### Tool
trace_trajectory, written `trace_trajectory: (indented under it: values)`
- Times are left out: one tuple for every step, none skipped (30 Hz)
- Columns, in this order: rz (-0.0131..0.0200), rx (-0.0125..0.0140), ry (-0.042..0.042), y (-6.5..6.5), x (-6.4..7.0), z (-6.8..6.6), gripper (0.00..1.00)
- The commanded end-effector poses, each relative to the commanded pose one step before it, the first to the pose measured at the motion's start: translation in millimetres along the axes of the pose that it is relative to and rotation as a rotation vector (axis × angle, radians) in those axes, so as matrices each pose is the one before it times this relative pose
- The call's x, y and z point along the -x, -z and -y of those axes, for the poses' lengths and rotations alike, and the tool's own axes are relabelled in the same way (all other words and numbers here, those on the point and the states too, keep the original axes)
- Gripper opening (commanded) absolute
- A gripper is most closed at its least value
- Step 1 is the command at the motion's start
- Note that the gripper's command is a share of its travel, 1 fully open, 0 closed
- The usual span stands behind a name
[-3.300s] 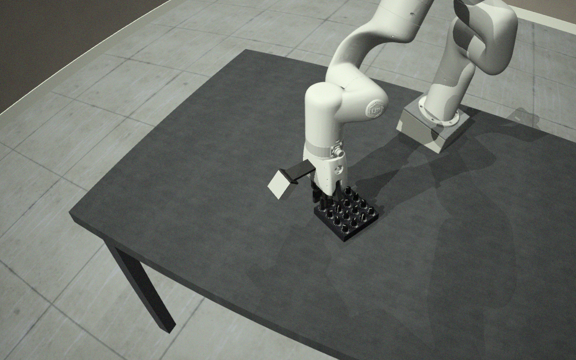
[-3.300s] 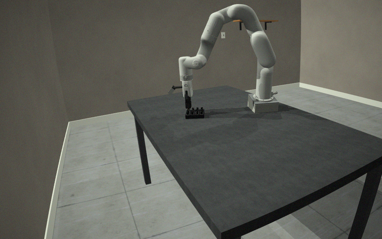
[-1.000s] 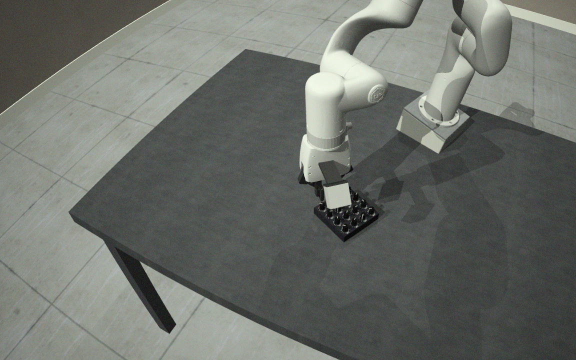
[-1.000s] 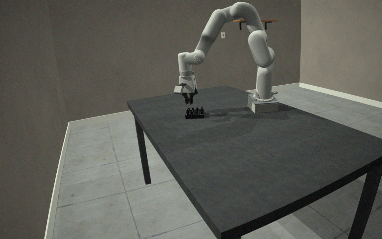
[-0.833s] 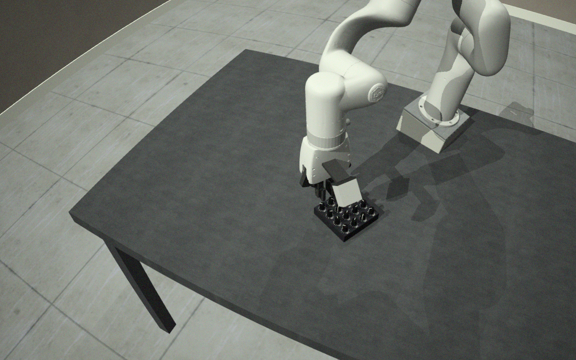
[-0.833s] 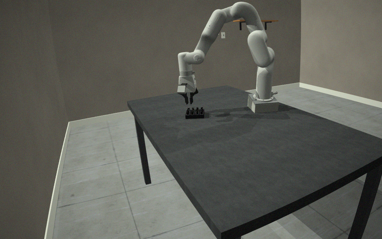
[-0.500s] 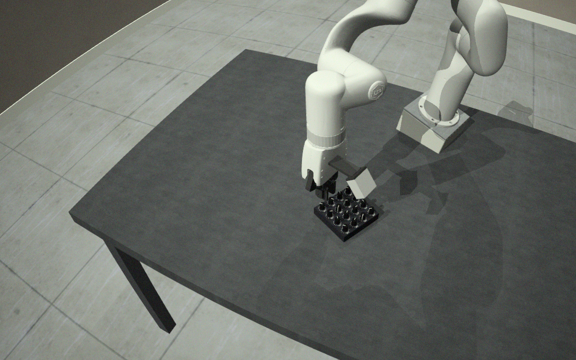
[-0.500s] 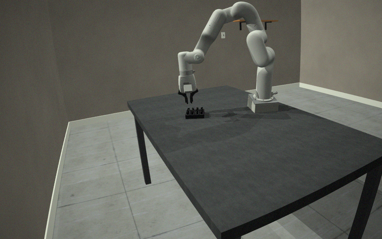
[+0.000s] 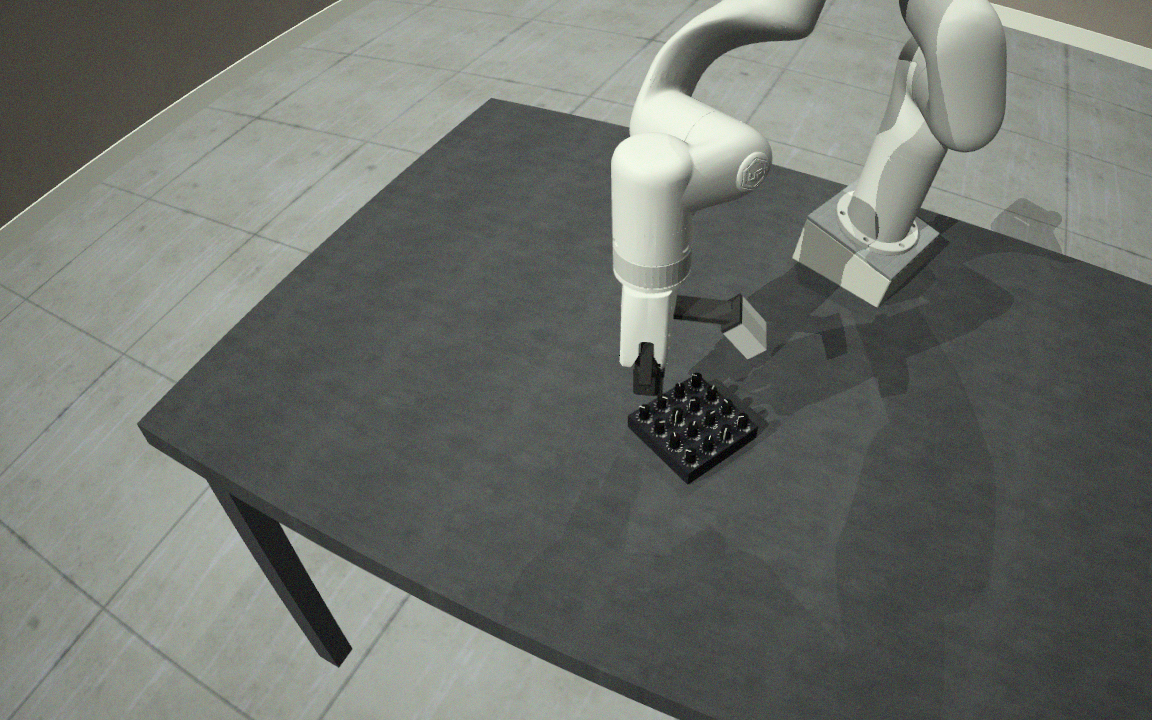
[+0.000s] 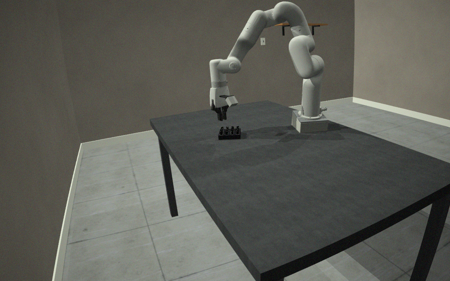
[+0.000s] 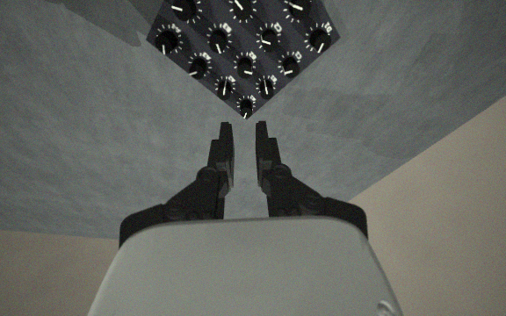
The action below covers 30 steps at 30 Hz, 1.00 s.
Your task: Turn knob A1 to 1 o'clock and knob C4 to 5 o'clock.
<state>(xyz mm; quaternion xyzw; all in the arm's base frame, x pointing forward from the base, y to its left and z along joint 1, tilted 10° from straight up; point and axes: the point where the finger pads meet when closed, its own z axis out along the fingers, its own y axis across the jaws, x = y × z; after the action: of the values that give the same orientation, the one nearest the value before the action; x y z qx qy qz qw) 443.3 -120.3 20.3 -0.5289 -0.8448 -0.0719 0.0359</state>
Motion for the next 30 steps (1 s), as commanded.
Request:
trace_trajectory:
  values:
    - [-0.00025,0.01338,0.15570,3.83,1.99,-1.35,0.19]
    - [0.00139,0.00069,0.04259,0.76,0.29,-0.12,0.19]
    - [0.00148,0.00064,0.04257,0.78,0.31,-0.11,0.19]
    - [0.00156,0.00060,0.04256,0.80,0.33,-0.09,0.19]
    - [0.00154,0.00051,0.03983,0.76,0.33,-0.07,0.19]
    - [0.00140,0.00040,0.03475,0.68,0.30,-0.05,0.19]
    - [0.00124,0.00031,0.02977,0.59,0.26,-0.03,0.19]
    - [0.00000,0.00000,0.00000,0.00,0.00,0.00,0.19]
    - [0.00000,0.00000,0.00000,0.00,0.00,0.00,0.19]
    - [0.00107,0.00023,0.02493,0.50,0.23,-0.02,0.19]
    - [0.00089,0.00017,0.02031,0.42,0.19,-0.01,0.19]
    - [0.00072,0.00012,0.01597,0.33,0.15,-0.01,0.19]
    - [0.00054,0.00009,0.01199,0.25,0.11,0.00,0.19]
    - [0.00039,0.00006,0.00845,0.18,0.08,0.00,0.19]
    - [0.00025,0.00003,0.00542,0.11,0.05,0.00,0.19]
    - [0.00014,0.00002,0.00299,0.06,0.03,0.00,0.19]
    - [0.00006,0.00001,0.00124,0.03,0.01,0.00,0.19]
    - [0.00001,0.00000,0.00026,0.01,0.00,0.00,0.19]
    - [0.00000,0.00000,0.00002,0.00,0.00,0.00,0.19]
    - [0.00000,0.00000,0.00000,0.00,0.00,0.00,0.19]
    - [0.00000,0.00000,0.00000,0.00,0.00,0.00,0.19]
    - [0.00000,0.00000,0.00000,0.00,0.00,0.00,0.19]
    - [0.00000,0.00000,0.00000,0.00,0.00,0.00,0.19]
    - [0.00000,0.00000,0.00000,0.00,0.00,0.00,0.19]
    - [0.00000,0.00000,0.00000,0.00,0.00,0.00,0.19]
    - [0.00000,0.00000,0.00000,0.00,0.00,0.00,0.19]
    - [0.00000,0.00000,0.00000,0.00,0.00,0.00,0.19]
    - [0.00000,0.00000,0.00000,0.00,0.00,0.00,0.19]
    - [0.00000,0.00000,0.00000,0.00,0.00,0.00,0.19]
    - [0.00000,0.00000,0.00000,0.00,0.00,0.00,0.19]
